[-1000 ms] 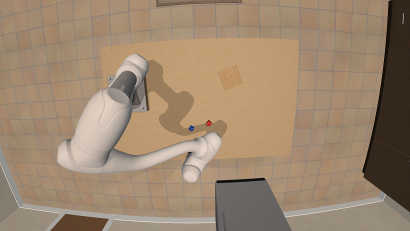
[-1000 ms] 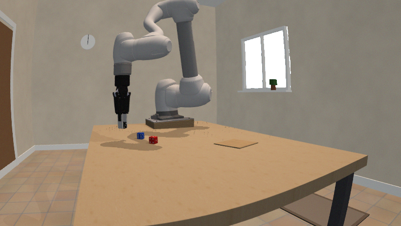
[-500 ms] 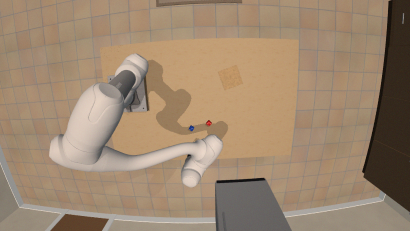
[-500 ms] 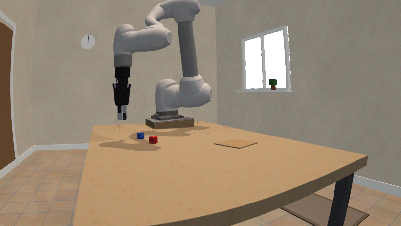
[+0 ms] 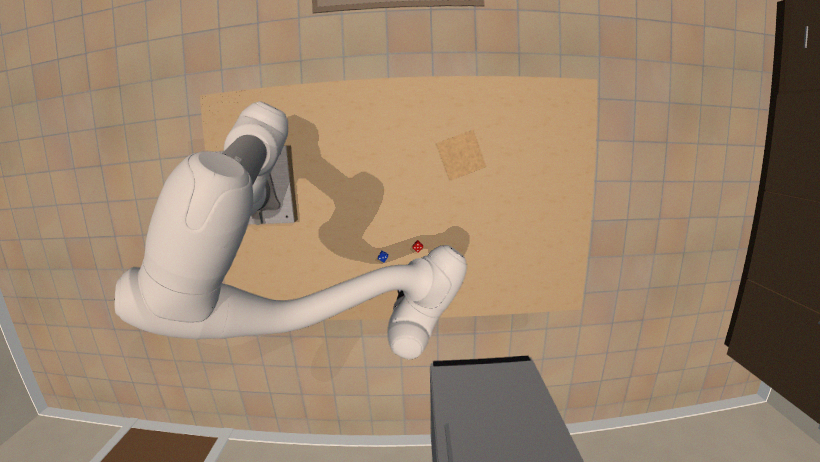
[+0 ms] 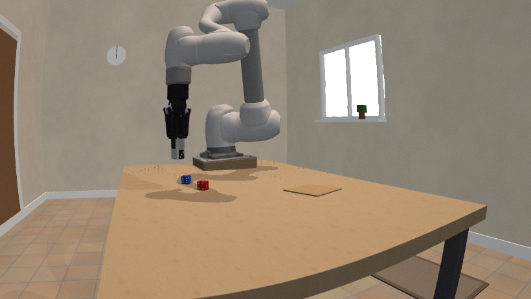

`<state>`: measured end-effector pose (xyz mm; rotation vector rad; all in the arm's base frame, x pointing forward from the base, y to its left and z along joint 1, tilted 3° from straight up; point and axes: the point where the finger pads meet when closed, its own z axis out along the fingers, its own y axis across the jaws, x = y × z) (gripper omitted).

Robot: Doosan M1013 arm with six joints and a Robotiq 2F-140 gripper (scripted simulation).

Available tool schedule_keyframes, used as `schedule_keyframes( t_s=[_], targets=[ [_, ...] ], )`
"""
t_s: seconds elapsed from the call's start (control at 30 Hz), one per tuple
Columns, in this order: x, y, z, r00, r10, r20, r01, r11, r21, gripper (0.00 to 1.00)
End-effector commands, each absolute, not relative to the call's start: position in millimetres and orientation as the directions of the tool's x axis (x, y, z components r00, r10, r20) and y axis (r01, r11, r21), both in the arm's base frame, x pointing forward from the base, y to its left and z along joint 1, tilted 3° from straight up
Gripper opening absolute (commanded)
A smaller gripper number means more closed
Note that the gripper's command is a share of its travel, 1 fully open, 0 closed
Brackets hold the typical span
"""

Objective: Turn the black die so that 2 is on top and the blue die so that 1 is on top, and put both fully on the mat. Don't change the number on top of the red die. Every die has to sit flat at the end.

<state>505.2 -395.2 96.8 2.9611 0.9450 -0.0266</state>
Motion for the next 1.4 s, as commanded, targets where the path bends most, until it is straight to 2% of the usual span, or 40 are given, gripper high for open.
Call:
schedule_keyframes(
  t_s=[0.0, 0.07, 0.17, 0.23, 0.27, 0.33, 0.37, 0.5, 0.53, 0.6, 0.7, 0.9, 0.97, 1.1, 1.37],
  targets=[
    [565, -359, 96, 0.874, 0.485, -0.033, 0.486, -0.874, 0.029, 0.24],
    [567, -358, 96, 0.874, 0.485, -0.033, 0.486, -0.874, 0.029, 0.24],
    [618, -315, 94, 0.918, 0.395, -0.03, 0.396, -0.918, 0.032, 0.24],
    [621, -312, 94, 0.918, 0.395, -0.03, 0.396, -0.918, 0.032, 0.24],
    [648, -286, 93, 0.938, 0.346, -0.028, 0.347, -0.937, 0.034, 0.24],
    [648, -286, 93, 0.938, 0.346, -0.028, 0.347, -0.937, 0.034, 0.24],
    [674, -257, 91, 0.955, 0.297, -0.026, 0.298, -0.954, 0.035, 0.24],
    [697, -227, 90, 0.969, 0.248, -0.025, 0.248, -0.968, 0.036, 0.24],
    [717, -198, 88, 0.98, 0.2, -0.023, 0.2, -0.979, 0.038, 0.24],
    [719, -196, 88, 0.98, 0.2, -0.023, 0.2, -0.979, 0.038, 0.24],
    [753, -138, 85, 0.993, 0.112, -0.02, 0.113, -0.993, 0.04, 0.24],
    [766, -111, 83, 0.997, 0.075, -0.019, 0.076, -0.996, 0.041, 0.24],
    [785, -68, 80, 1.0, 0.016, -0.016, 0.017, -0.999, 0.043, 0.24],
    [798, -33, 78, 0.999, -0.03, -0.014, -0.03, -0.999, 0.045, 0.24],
    [800, -27, 77, 0.999, -0.038, -0.014, -0.038, -0.998, 0.045, 0.24]
  ],
)
